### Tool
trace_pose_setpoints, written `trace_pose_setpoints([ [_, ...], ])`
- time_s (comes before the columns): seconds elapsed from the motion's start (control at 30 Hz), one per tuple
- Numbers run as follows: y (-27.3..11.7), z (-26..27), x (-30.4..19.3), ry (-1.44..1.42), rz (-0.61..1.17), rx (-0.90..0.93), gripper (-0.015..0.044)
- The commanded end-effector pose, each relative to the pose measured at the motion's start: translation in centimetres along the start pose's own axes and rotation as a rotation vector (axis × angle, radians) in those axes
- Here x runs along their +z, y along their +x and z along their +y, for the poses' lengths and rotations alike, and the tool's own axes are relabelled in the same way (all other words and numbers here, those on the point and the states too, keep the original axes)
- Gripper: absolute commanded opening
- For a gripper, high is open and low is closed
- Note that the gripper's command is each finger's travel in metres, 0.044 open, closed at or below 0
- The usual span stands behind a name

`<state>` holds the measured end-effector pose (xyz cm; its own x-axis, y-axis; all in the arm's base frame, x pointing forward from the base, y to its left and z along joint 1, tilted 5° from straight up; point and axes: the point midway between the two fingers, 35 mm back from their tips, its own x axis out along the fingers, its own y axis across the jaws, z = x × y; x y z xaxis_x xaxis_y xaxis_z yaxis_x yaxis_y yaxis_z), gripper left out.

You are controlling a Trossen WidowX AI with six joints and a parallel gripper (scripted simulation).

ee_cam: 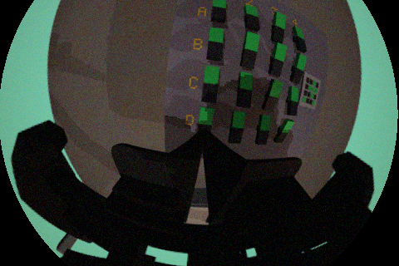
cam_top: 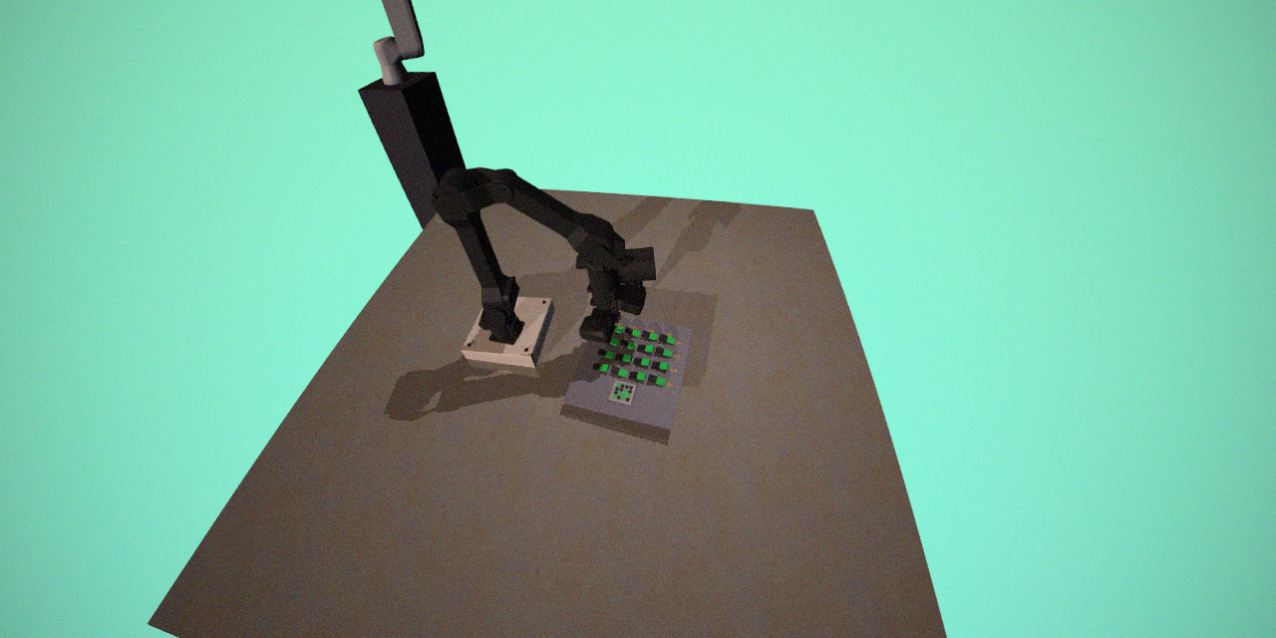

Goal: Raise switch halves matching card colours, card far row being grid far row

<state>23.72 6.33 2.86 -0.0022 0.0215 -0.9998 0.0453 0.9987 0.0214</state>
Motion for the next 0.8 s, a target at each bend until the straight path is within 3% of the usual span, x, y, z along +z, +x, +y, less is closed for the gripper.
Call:
trace_pose_setpoints([
  [0.0,0.1,0.0,0.1,0.004,-0.003,-0.001,0.0],
  [0.4,0.0,0.0,0.1,0.0,-0.001,0.0,0.0],
  [0.6,-6.1,0.0,0.3,0.004,0.022,-0.001,0.0],
  [0.77,-6.3,-0.1,0.5,0.004,0.022,-0.001,0.0],
])
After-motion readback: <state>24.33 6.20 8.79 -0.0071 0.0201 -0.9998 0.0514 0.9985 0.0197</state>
